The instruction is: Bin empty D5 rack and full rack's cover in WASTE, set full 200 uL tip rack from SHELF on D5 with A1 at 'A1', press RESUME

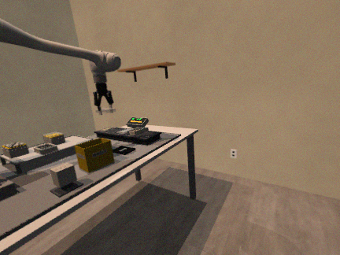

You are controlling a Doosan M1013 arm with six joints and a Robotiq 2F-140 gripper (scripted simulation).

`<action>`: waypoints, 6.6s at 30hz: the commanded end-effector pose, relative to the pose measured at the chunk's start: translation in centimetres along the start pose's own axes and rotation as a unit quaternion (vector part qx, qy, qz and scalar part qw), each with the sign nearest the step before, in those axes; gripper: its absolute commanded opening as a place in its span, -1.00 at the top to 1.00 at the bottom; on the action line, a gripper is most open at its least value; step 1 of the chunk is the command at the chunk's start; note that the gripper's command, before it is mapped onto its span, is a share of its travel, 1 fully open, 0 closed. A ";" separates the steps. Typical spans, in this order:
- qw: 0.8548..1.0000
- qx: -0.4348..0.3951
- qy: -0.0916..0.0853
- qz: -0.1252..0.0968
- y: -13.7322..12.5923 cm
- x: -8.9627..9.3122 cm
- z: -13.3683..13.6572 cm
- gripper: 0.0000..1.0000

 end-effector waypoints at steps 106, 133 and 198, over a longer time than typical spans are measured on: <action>0.681 0.732 0.000 0.000 -3.0 0.1 0.1 1.00; 0.681 0.732 0.000 0.000 -14.5 0.1 0.2 1.00; 0.681 0.732 0.000 0.000 -24.6 0.1 -17.3 1.00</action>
Point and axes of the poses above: the point where the finger pads meet when closed, its own x axis out along the fingers, its own z axis across the jaws, y = z × x, the point moved 5 cm from there along -x, back along the fingers, and after that the axes turned 1 degree about -x, right-handed, at the moved point
